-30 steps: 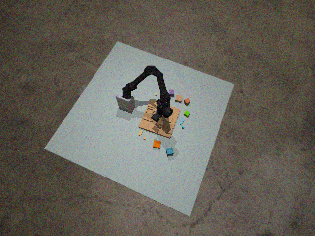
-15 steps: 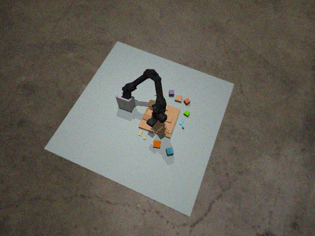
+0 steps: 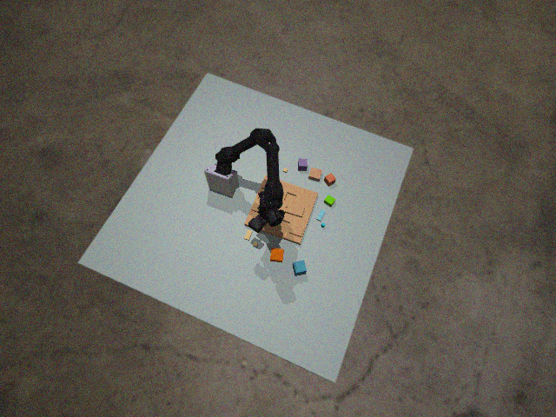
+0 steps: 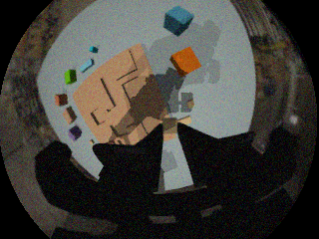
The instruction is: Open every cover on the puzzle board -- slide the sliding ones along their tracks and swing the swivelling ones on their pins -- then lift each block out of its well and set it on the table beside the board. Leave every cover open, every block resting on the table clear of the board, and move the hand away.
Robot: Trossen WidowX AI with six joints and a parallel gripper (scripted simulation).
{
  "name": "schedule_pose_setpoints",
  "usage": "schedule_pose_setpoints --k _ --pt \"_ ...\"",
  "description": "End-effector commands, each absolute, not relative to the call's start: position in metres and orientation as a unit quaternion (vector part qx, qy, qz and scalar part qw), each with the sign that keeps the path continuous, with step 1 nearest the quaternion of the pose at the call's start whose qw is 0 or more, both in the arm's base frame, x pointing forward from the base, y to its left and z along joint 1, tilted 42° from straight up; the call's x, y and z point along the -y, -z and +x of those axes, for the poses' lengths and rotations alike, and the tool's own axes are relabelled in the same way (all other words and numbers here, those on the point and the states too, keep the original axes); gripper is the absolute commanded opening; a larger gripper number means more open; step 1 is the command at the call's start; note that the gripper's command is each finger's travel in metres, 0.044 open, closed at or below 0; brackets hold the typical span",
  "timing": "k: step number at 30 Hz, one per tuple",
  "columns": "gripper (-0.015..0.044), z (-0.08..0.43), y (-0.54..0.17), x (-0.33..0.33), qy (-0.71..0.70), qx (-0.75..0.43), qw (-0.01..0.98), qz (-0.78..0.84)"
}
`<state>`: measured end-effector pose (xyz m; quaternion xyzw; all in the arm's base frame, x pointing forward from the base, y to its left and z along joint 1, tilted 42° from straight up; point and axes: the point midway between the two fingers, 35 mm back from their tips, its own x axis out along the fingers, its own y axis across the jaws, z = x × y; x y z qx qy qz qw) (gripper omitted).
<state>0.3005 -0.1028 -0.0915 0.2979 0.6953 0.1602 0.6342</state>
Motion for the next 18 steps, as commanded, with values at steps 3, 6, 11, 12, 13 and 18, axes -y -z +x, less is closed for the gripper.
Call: schedule_pose_setpoints --k 3,6,11,12,13,18 --pt "0.008 0.287 0.108 0.12 -0.163 -0.696 0.634 0.295" --pt "0.008 0.28 0.115 0.127 -0.164 -0.696 0.633 0.296" --pt "0.008 0.268 0.126 0.138 -0.167 -0.696 0.632 0.297" --pt "0.008 0.266 0.129 0.141 -0.168 -0.696 0.631 0.297" --pt "0.008 0.263 0.131 0.143 -0.168 -0.696 0.631 0.298" --pt "0.008 0.249 0.143 0.152 -0.173 -0.696 0.63 0.3"
